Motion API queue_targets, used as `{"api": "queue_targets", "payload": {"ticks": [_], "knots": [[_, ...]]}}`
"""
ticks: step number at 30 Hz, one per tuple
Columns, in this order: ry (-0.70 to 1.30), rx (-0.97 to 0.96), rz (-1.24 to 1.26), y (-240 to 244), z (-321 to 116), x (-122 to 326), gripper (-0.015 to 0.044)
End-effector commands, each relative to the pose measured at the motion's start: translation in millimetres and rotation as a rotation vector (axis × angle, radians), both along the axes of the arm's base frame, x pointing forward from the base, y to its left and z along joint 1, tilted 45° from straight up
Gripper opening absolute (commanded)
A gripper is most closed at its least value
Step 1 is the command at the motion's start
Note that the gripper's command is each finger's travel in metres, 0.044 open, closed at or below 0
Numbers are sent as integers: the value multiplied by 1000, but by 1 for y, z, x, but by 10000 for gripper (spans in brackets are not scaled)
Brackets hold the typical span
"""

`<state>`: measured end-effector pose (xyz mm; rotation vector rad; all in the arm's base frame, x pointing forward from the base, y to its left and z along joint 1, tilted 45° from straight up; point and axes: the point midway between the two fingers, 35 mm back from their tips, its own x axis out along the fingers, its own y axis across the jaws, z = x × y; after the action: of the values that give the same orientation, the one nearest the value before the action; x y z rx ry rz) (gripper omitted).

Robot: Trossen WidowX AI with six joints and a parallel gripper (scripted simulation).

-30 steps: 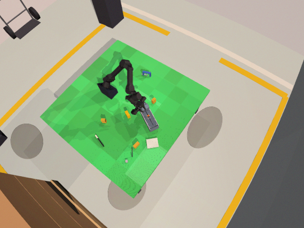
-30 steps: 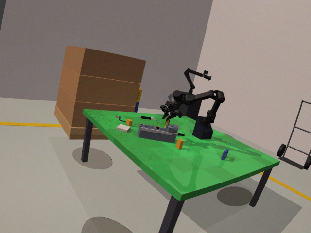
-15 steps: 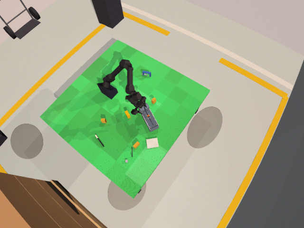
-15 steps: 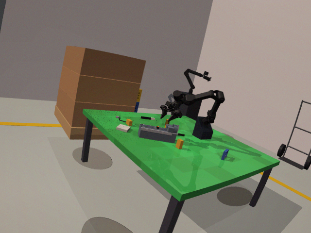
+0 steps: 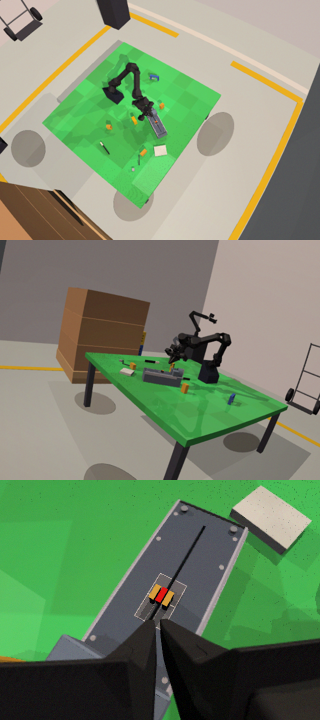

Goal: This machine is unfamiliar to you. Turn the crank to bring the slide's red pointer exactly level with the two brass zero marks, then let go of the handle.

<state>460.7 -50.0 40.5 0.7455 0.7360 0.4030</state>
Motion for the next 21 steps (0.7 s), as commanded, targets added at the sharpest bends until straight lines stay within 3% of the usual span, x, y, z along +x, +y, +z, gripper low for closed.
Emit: {"api": "queue_targets", "payload": {"ticks": [1, 14, 21], "knots": [[0, 0, 0, 0, 0, 0, 0], [0, 0, 0, 0, 0, 0, 0], [0, 0, 0, 0, 0, 0, 184]]}}
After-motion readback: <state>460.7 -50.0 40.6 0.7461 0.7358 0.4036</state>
